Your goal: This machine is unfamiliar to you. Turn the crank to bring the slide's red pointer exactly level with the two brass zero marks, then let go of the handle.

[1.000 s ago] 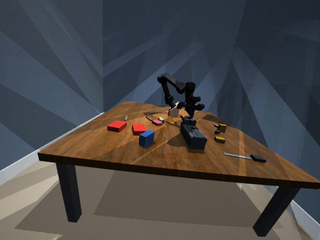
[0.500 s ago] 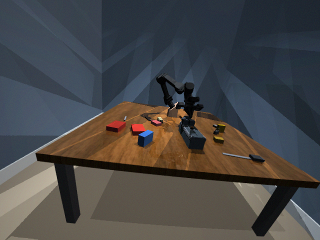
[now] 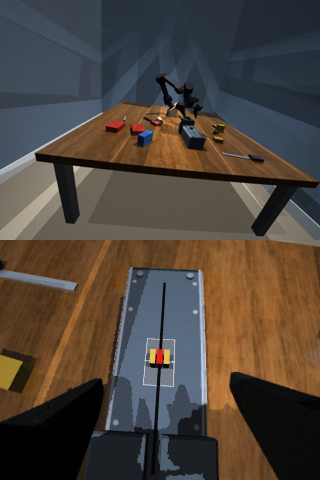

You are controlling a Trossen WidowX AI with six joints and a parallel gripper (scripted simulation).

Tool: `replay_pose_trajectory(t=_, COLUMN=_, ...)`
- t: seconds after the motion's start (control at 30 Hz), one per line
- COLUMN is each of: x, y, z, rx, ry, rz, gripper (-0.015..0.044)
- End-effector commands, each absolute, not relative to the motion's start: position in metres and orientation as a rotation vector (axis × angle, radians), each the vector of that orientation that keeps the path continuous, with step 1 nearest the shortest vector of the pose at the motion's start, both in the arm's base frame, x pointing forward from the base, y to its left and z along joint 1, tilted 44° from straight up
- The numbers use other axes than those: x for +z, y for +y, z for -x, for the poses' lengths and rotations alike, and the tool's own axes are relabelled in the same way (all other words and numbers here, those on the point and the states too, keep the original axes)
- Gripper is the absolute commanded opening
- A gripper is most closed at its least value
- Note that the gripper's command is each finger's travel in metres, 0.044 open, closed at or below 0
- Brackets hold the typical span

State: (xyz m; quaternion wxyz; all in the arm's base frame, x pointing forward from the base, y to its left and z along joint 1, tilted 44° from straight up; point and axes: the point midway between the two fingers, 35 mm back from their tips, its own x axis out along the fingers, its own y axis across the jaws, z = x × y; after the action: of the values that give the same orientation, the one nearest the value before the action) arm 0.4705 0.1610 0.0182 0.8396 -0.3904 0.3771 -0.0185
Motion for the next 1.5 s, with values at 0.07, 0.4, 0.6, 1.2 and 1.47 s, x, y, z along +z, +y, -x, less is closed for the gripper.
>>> replay_pose_trajectory(t=0.07, x=0.0183, y=0.1609, z=-0.4706, rx=-0.040, ry=0.797, rz=0.826, gripper=0.0387)
replay_pose_trajectory(t=0.4, x=0.0183, y=0.1609, z=-0.4706, rx=-0.040, ry=0.797, rz=0.826, gripper=0.0125)
replay_pose_trajectory(t=0.6, x=0.0183, y=0.1609, z=-0.4706, rx=-0.040, ry=0.797, rz=0.826, gripper=0.0000)
replay_pose_trajectory(t=1.2, x=0.0183, y=0.1609, z=-0.4705, rx=-0.039, ry=0.797, rz=0.826, gripper=0.0026)
replay_pose_trajectory(t=1.47, x=0.0183, y=0.1609, z=-0.4705, rx=-0.039, ry=0.797, rz=0.826, gripper=0.0236)
